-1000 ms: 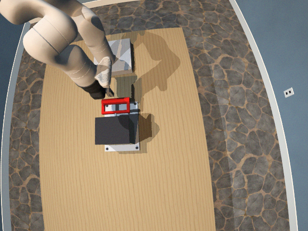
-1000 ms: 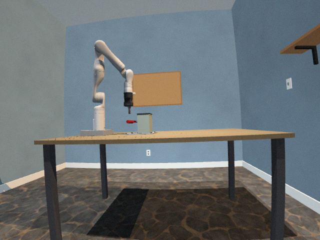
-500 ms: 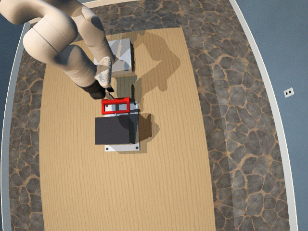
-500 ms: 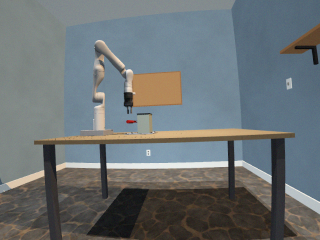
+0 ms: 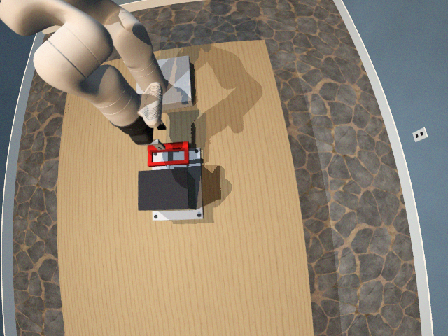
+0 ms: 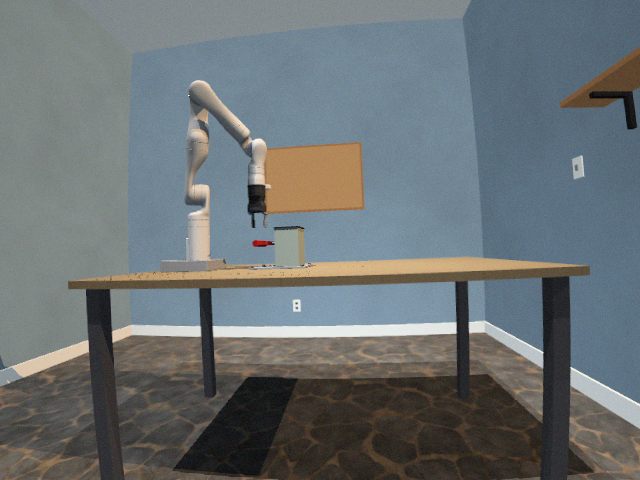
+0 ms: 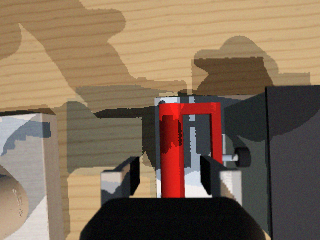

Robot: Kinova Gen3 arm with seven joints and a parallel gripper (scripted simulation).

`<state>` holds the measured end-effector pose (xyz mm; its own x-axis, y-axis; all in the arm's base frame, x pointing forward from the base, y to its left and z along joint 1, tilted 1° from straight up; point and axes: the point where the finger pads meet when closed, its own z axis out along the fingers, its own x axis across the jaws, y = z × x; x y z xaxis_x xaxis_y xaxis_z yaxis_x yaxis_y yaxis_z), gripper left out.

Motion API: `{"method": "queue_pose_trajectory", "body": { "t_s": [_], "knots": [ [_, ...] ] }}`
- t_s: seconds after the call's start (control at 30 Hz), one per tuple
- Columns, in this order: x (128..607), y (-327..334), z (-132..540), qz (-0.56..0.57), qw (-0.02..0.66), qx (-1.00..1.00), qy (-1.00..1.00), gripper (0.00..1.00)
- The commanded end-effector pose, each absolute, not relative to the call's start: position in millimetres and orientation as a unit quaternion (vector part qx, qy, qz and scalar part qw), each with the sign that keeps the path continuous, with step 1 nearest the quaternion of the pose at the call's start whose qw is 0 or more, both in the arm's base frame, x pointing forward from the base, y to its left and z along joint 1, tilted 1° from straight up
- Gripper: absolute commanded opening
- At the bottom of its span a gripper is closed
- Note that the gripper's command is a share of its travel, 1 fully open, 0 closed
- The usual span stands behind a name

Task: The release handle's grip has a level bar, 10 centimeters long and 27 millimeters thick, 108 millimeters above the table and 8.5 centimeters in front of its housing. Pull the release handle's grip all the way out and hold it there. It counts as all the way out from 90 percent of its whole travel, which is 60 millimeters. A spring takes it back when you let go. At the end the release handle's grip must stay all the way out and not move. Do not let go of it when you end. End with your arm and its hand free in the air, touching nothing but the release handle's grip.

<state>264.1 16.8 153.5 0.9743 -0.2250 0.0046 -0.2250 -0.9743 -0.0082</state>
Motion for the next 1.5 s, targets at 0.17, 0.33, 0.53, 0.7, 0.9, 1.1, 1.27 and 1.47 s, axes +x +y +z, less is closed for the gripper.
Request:
{"method": "queue_pose_trajectory", "body": {
  "t_s": [0.17, 0.33, 0.53, 0.7, 0.9, 1.1, 1.27, 1.47],
  "knots": [
    [265, 17, 153, -0.006, 0.003, -0.994, 0.107, 0.98],
    [265, 17, 153, -0.006, 0.003, -0.994, 0.107, 0.98],
    [265, 17, 153, -0.006, 0.003, -0.994, 0.107, 0.98],
    [264, 17, 152, -0.006, 0.003, -0.994, 0.107, 0.98],
    [264, 17, 148, -0.006, 0.003, -0.994, 0.107, 0.98],
    [265, 17, 144, -0.006, 0.003, -0.994, 0.107, 0.98],
    [265, 17, 137, -0.006, 0.003, -0.994, 0.107, 0.98],
    [265, 17, 128, -0.006, 0.003, -0.994, 0.107, 0.98]
  ]
}}
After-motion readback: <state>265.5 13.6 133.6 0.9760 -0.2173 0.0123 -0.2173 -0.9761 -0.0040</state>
